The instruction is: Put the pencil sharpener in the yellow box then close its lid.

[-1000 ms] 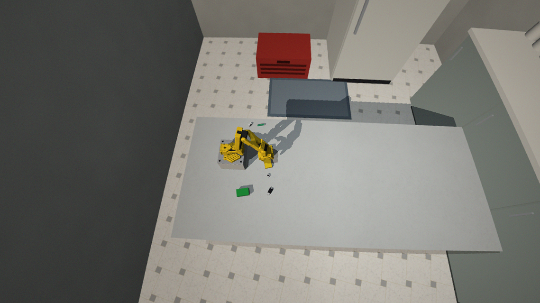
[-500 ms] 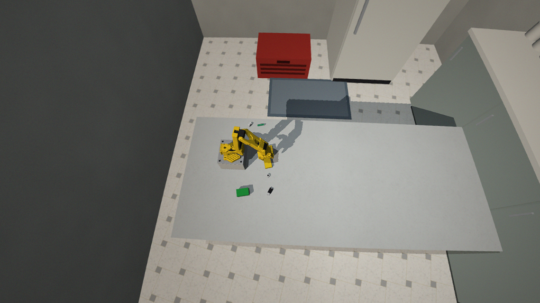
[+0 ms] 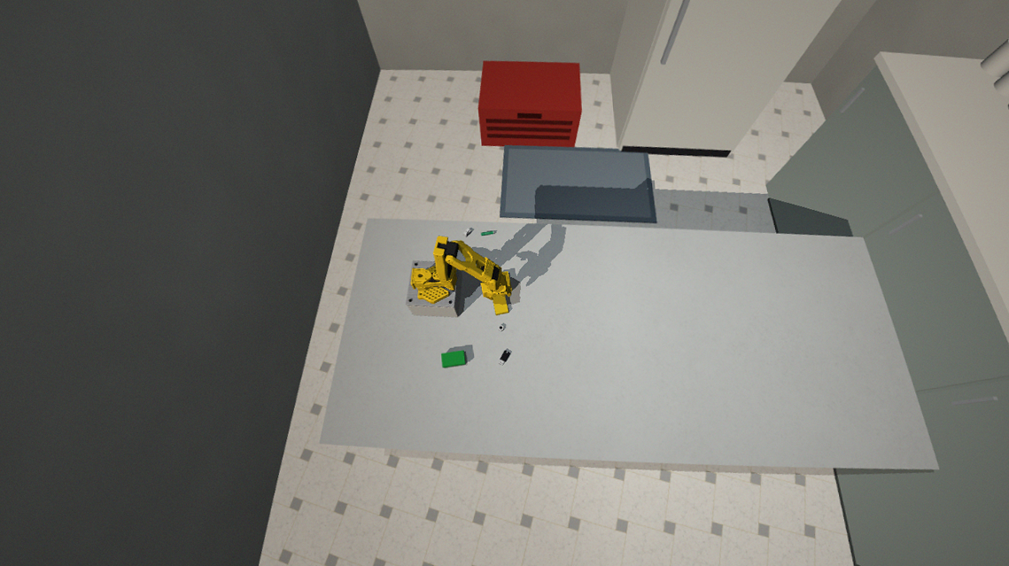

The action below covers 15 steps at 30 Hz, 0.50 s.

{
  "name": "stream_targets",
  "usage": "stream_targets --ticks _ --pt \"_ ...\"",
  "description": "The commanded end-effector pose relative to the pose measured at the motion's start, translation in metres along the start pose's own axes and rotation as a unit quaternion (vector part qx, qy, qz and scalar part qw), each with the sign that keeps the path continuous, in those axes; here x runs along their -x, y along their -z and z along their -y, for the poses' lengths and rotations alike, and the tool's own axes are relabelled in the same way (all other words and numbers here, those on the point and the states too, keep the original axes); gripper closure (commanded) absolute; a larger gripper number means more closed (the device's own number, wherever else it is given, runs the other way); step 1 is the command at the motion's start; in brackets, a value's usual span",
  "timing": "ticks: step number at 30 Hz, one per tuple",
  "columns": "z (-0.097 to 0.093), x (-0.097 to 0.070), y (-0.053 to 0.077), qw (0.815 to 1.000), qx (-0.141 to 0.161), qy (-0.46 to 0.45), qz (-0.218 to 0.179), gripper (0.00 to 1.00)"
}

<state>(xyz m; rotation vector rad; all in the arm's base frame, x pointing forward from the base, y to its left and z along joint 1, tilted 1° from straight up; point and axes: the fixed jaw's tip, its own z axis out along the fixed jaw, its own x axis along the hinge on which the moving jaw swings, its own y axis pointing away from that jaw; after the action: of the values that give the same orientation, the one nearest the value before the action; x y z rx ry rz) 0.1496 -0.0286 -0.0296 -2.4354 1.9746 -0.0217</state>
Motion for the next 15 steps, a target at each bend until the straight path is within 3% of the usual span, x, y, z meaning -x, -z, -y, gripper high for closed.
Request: stream_targets --ticks 1,15 --pt "-0.0028 -0.0001 0.0011 1.0 0.002 0.0 0.001 0.71" --pt "-0.0053 0.0005 0.0041 1.0 0.002 0.0 0.001 0.71"
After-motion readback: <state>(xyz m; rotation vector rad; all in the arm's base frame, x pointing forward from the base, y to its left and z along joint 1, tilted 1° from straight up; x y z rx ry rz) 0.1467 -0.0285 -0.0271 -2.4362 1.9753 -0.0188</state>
